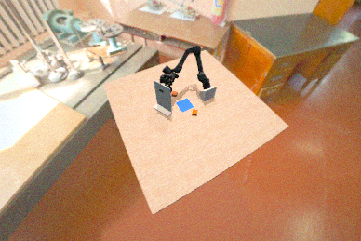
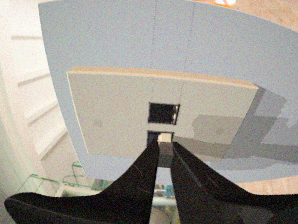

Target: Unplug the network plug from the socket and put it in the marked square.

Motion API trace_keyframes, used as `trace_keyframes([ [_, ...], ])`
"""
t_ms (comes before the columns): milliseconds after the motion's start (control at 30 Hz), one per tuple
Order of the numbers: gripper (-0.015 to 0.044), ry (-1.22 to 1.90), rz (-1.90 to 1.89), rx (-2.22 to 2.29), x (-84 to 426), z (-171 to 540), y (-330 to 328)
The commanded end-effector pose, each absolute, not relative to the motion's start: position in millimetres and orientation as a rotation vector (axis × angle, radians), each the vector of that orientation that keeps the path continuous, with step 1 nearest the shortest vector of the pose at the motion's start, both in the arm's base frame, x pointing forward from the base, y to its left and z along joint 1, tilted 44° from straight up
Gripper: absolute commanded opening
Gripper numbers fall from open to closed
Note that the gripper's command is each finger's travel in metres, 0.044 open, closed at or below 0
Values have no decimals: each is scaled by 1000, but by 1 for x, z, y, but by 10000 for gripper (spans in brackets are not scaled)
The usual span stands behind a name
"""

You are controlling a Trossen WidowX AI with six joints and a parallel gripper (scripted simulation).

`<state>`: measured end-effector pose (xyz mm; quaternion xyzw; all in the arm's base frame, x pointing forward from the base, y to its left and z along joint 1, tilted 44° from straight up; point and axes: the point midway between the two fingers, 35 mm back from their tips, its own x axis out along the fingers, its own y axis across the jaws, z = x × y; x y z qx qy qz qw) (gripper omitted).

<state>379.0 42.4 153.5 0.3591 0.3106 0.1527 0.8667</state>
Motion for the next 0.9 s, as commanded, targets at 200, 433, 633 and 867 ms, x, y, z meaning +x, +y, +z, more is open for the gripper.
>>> trace_keyframes([
  [200,0,649,315,755,378,154,41],
  [433,0,649,315,755,374,155,40],
  [633,0,650,314,755,371,156,39],
  [867,0,650,314,755,367,157,37],
])
